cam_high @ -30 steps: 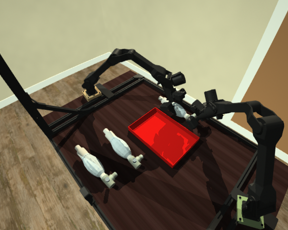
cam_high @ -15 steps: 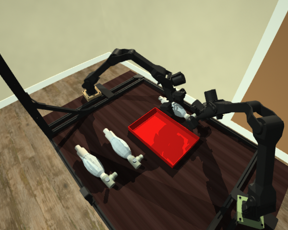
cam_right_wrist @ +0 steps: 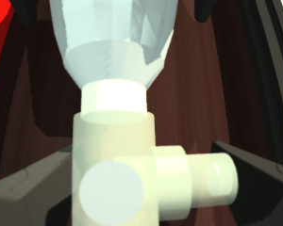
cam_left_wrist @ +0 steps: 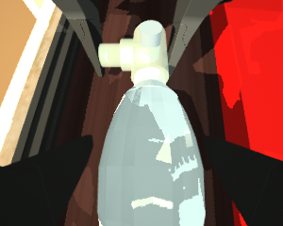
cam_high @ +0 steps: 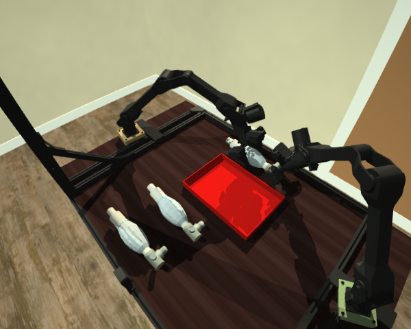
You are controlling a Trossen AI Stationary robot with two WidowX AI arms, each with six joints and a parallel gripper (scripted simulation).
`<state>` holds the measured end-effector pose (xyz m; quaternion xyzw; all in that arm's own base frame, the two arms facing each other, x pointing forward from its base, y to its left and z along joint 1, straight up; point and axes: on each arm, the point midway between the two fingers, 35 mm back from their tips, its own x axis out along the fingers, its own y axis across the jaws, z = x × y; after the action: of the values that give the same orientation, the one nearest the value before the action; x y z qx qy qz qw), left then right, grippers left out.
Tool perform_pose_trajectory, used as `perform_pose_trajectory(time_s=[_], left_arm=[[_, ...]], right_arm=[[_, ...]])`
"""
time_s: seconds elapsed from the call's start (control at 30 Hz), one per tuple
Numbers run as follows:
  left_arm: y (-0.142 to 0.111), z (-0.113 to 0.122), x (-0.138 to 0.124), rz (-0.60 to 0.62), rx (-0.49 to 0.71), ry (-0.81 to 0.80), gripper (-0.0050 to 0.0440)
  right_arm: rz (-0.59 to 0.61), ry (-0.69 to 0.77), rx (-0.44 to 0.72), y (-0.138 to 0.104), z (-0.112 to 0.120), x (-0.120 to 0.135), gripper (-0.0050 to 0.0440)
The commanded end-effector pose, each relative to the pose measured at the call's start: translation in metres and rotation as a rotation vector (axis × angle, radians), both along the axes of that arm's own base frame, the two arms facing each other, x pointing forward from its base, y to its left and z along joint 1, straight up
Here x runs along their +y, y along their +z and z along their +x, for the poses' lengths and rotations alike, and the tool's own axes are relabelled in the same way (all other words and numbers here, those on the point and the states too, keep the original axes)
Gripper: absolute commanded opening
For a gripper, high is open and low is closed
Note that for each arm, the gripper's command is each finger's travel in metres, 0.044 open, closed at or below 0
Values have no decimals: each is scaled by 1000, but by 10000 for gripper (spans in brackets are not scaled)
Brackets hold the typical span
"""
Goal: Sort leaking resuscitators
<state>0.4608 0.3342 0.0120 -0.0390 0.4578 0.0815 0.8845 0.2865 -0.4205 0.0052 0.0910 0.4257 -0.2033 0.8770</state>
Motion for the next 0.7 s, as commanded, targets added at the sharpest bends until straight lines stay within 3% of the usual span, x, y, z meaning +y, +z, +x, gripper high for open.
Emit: perform_pose_trajectory(time_s=[0.0, 0.63, 0.67], left_arm=[[1, 0, 1, 3, -2, 0, 440], [0, 0, 0, 1, 0, 0, 440], [0, 0, 0, 1, -1, 0, 440]], right_arm=[[4, 2, 2, -2, 0, 1, 0], [3, 4, 1, -1, 1, 1, 0], [3, 2, 2, -2, 0, 1, 440]])
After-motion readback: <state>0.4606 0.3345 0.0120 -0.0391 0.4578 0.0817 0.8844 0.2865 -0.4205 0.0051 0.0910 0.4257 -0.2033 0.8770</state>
